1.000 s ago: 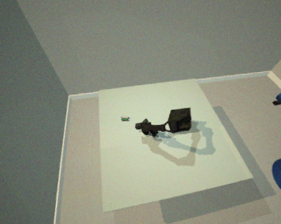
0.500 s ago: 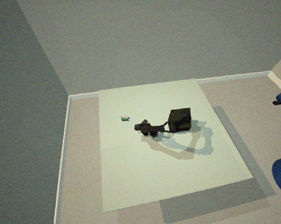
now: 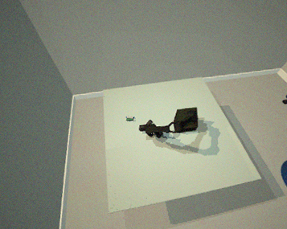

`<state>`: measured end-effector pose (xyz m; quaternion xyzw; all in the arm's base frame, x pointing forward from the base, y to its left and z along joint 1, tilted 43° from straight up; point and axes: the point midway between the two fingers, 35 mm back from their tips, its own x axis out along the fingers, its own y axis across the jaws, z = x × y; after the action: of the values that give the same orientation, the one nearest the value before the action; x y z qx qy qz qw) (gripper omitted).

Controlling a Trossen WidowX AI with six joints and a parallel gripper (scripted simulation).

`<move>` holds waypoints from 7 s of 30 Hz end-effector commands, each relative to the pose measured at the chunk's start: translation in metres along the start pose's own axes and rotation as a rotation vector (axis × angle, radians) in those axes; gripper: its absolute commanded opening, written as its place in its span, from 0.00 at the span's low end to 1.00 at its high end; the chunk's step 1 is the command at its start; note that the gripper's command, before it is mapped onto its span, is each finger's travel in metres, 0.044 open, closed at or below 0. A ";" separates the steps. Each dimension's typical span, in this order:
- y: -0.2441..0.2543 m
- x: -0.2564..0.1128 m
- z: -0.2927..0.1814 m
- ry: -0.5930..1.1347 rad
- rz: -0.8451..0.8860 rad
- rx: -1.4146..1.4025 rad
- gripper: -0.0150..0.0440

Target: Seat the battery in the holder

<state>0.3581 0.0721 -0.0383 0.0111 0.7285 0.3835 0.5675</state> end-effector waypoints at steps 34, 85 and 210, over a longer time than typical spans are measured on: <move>-0.003 -0.004 0.014 -0.023 -0.001 0.004 0.38; -0.007 0.007 0.012 -0.246 -0.008 0.026 0.38; -0.006 -0.024 -0.036 -0.485 -0.037 0.027 0.82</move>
<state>0.3350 0.0587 -0.0413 0.1011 0.5848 0.3532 0.7232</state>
